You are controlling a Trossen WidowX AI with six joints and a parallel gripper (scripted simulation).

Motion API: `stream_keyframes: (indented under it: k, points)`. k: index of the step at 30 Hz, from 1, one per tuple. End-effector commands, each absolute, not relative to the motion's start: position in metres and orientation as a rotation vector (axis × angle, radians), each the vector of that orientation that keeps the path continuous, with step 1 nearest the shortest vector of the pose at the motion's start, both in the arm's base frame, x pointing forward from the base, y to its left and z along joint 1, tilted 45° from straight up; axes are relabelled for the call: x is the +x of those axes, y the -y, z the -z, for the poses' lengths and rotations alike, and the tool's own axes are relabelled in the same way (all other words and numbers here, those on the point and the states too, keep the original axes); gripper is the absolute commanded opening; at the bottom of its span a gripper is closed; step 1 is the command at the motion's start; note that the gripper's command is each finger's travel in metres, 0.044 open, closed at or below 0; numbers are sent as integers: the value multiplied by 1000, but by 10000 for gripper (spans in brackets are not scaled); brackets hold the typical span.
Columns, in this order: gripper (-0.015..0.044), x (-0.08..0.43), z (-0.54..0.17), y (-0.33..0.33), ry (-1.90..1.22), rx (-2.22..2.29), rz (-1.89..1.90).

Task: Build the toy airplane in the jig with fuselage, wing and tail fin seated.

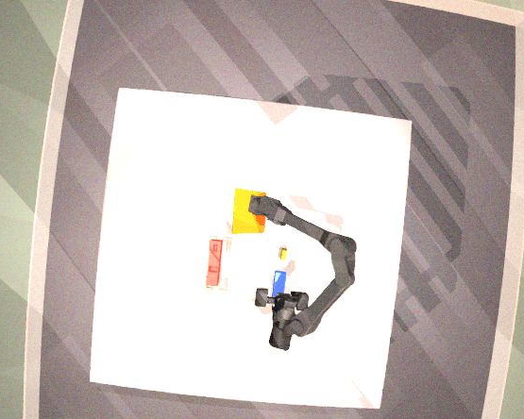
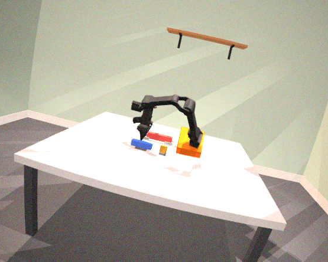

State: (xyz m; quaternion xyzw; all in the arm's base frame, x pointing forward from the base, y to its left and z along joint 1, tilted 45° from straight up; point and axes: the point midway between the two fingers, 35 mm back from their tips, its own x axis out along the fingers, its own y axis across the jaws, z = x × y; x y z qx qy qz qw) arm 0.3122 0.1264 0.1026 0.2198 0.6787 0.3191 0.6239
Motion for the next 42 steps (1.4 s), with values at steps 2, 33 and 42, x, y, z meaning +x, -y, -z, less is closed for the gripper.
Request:
stream_keyframes:
  k: [2, 33, 42]
  points:
    - [440, 310, -98, -132, -1557, 514, -732]
    - [309, 305, -70, -161, -1556, 516, -733]
    - [170, 305, -70, -161, -1556, 516, -733]
